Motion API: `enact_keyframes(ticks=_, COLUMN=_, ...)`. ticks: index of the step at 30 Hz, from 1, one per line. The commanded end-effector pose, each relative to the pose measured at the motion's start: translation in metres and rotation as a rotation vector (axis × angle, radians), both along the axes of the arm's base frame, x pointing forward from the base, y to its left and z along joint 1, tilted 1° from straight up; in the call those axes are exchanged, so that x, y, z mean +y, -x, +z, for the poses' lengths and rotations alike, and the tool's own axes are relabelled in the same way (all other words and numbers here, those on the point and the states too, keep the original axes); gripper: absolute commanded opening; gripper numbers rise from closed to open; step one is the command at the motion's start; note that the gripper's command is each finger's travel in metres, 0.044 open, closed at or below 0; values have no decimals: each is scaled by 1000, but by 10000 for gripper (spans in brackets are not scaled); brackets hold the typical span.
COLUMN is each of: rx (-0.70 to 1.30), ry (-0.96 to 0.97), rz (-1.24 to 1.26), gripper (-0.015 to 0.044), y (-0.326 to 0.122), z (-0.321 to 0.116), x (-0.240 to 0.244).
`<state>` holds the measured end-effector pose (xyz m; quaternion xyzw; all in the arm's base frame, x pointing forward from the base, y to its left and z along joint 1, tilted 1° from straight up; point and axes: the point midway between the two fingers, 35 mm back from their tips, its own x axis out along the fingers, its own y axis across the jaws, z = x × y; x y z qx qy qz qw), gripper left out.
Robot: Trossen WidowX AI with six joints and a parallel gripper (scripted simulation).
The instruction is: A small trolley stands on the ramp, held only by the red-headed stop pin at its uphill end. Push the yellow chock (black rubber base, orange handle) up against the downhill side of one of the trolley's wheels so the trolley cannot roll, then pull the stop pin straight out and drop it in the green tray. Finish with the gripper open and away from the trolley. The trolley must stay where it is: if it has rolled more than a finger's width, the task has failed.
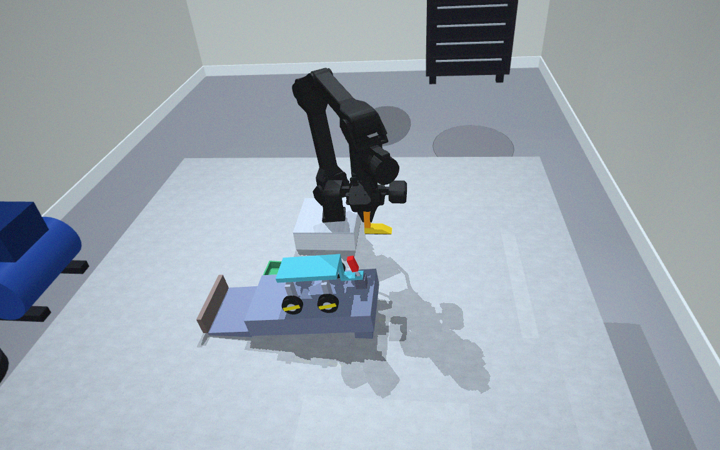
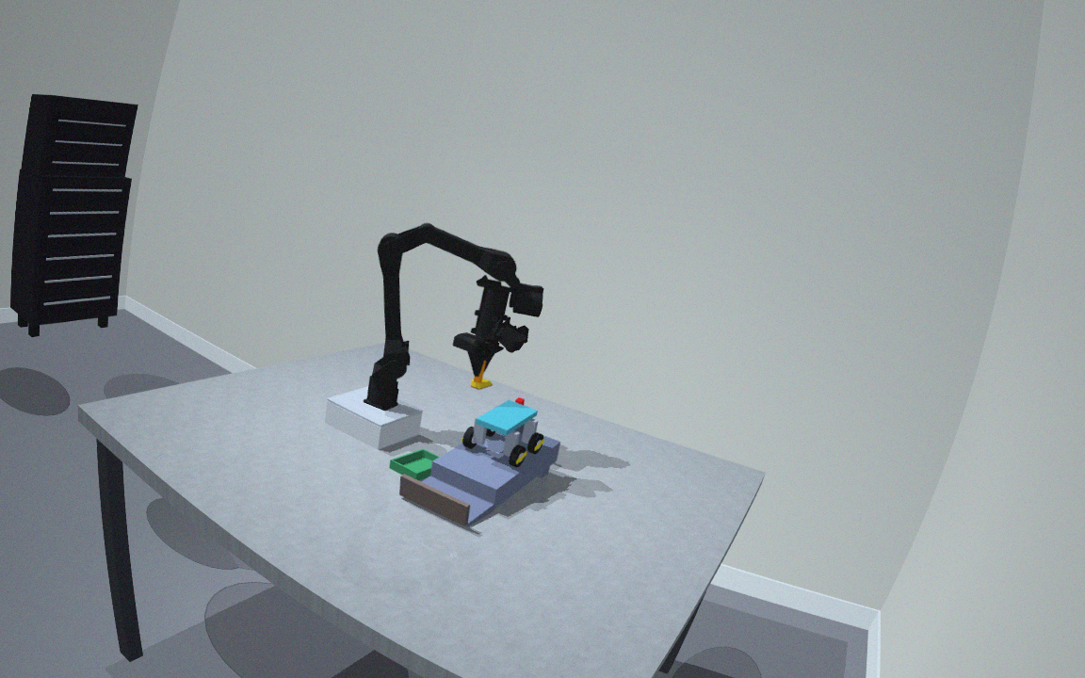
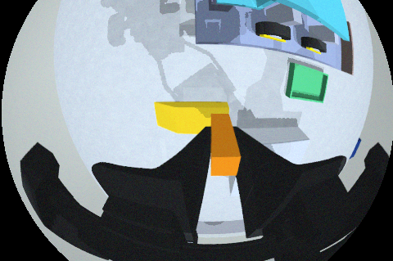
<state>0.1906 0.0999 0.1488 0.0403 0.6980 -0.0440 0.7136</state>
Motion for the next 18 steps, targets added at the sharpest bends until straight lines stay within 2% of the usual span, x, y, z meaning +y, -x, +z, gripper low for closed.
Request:
enact_keyframes(ticks=1, rx=-1, ry=2, rz=3, gripper=0, y=-1, z=-1, x=-14)
enact_keyframes(ticks=18, rx=-2, ry=8, rz=2, gripper=0, y=-10, z=-4, x=-69)
